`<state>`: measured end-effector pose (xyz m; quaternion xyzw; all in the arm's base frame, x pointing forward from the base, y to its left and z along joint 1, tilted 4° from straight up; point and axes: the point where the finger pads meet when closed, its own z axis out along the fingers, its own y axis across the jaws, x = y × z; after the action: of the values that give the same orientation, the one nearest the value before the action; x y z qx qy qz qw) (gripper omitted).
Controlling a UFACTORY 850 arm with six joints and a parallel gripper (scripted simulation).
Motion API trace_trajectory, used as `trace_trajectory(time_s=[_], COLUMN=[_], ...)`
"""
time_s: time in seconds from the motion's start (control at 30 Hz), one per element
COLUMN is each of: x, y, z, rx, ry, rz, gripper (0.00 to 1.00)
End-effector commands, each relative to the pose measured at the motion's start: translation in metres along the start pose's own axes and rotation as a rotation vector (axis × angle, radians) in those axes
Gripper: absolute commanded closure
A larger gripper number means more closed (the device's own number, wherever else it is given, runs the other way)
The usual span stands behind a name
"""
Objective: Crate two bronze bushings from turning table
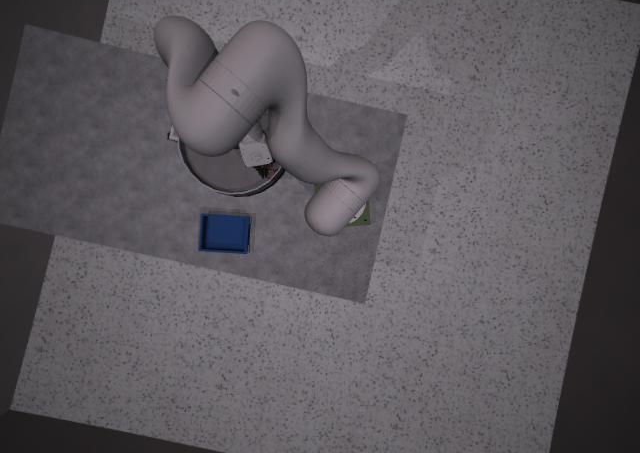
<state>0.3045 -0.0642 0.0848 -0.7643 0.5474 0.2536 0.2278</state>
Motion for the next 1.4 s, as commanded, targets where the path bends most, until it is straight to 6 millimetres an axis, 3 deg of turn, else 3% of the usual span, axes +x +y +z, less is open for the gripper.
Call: trace_trajectory(time_s=[0.0,0.8,0.97,1.13,1.37], x=[0.000,0.000,-0.002,-0.008,-0.009], y=[0.000,0.000,-0.009,-0.033,-0.038], z=[0.000,0.000,0.002,0.007,0.007], rx=[0.000,0.000,0.000,0.000,0.000], ry=[0.001,0.001,0.001,0.001,0.001], rz=[0.000,0.000,0.000,0.000,0.000], gripper=[1.00,1.00,1.00,1.00,1.00])
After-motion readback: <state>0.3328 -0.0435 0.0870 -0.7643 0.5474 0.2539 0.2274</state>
